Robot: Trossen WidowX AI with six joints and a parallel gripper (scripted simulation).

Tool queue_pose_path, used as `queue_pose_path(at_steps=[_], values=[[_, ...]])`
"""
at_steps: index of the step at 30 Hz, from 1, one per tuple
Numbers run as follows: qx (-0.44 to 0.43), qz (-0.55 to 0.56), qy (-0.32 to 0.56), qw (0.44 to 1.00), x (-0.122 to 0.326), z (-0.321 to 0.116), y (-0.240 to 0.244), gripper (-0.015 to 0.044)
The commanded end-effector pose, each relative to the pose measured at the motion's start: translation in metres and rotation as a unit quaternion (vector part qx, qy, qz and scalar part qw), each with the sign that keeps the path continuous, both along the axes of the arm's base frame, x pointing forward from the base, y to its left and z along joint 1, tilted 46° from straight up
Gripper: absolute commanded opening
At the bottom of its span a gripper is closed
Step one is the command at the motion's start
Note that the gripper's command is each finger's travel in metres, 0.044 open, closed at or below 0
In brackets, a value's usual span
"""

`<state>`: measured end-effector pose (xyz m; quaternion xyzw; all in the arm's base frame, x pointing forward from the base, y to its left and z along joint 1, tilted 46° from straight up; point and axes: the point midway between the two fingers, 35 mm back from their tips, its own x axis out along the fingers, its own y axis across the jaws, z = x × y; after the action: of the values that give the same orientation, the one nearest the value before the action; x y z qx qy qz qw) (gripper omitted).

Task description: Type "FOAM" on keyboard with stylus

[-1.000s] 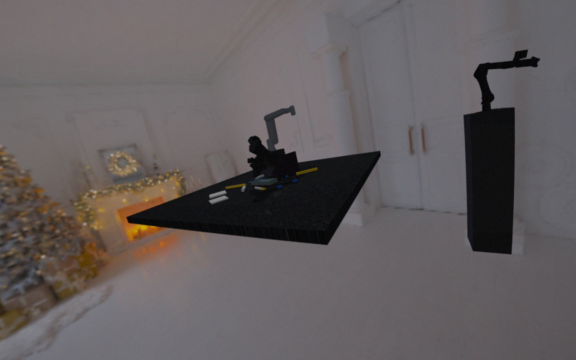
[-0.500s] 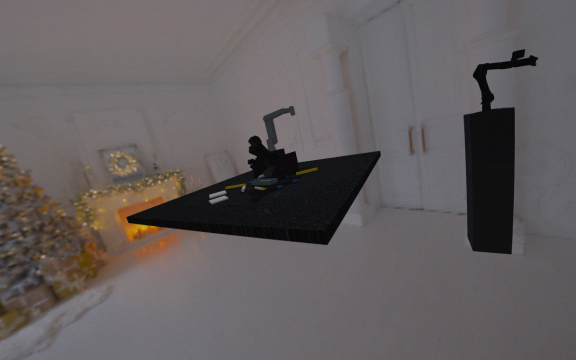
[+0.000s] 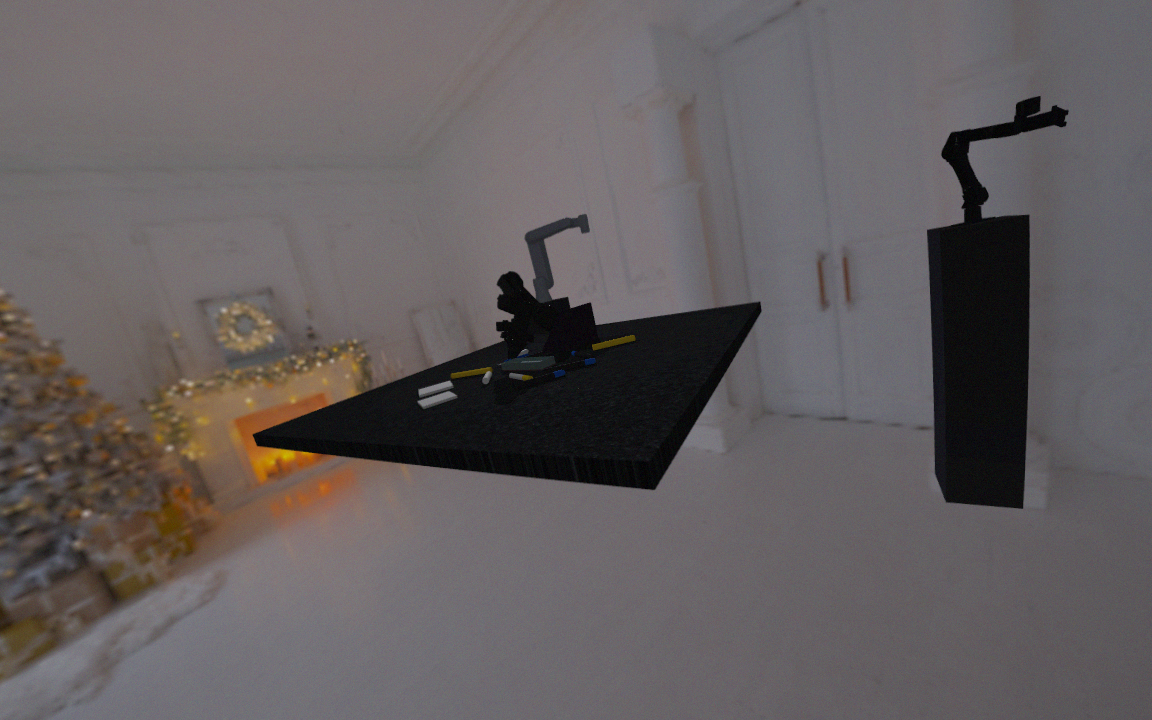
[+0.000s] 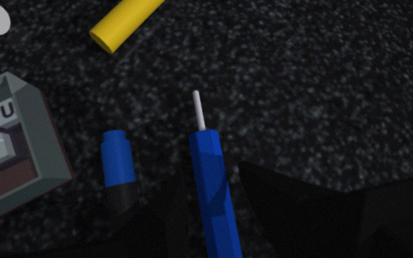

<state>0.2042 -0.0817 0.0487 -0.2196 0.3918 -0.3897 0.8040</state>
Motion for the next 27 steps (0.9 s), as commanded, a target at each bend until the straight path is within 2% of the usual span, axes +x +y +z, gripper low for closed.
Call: queue_pose_path(at_steps=[1,12,16,23,27], values=[[0.001,0.001,0.005,1.0,-0.0021,-0.0037,-0.0018,0.015],[0.001,0.001,0.005,1.0,-0.0023,-0.0052,-0.0034,0.015],[-0.001,0.0,0.002,1.0,-0.0014,-0.0036,-0.0034,0.0045],[-0.001,0.0,0.002,1.0,-0.0014,-0.0036,-0.0034,0.0],[0.0,0.0,0.002,1.0,-0.0013,-0.0033,-0.003,0.0]])
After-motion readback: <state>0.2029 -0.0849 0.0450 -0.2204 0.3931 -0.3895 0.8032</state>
